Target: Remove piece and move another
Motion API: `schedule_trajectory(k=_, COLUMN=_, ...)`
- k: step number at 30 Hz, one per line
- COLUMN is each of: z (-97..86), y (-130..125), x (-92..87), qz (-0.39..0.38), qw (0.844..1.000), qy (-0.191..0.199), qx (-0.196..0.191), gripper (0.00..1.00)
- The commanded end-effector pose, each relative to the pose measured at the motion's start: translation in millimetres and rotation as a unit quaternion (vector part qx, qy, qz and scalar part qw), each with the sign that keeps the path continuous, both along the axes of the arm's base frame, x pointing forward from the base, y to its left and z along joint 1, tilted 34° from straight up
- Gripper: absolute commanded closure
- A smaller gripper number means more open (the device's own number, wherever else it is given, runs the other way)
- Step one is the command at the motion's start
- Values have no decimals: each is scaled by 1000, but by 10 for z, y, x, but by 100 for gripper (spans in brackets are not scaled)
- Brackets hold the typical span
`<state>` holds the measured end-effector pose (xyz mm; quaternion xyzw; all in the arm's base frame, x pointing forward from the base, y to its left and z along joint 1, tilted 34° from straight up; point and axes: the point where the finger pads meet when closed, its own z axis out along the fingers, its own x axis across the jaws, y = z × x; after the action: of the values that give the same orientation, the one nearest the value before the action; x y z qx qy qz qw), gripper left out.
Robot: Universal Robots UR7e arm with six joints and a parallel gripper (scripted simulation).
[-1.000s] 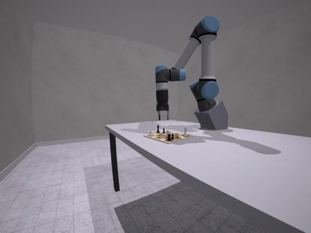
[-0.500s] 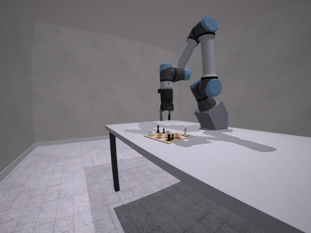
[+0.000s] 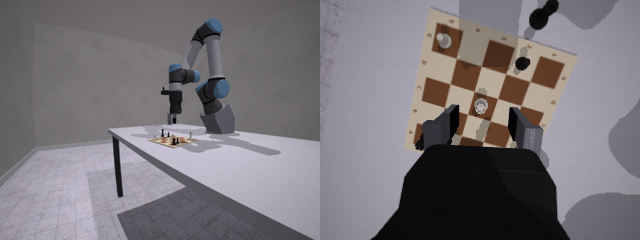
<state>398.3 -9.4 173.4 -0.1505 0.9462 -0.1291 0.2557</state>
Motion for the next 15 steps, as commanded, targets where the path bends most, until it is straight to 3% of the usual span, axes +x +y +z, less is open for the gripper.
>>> schedule_trajectory(k=1, z=-3, y=48, x=11, qz=91, qw=994, qy=12, qx=-53, gripper=0)
schedule_trajectory(k=15, z=4, y=79, x=21, qz=109, qw=992, qy=14, qx=-65, gripper=0)
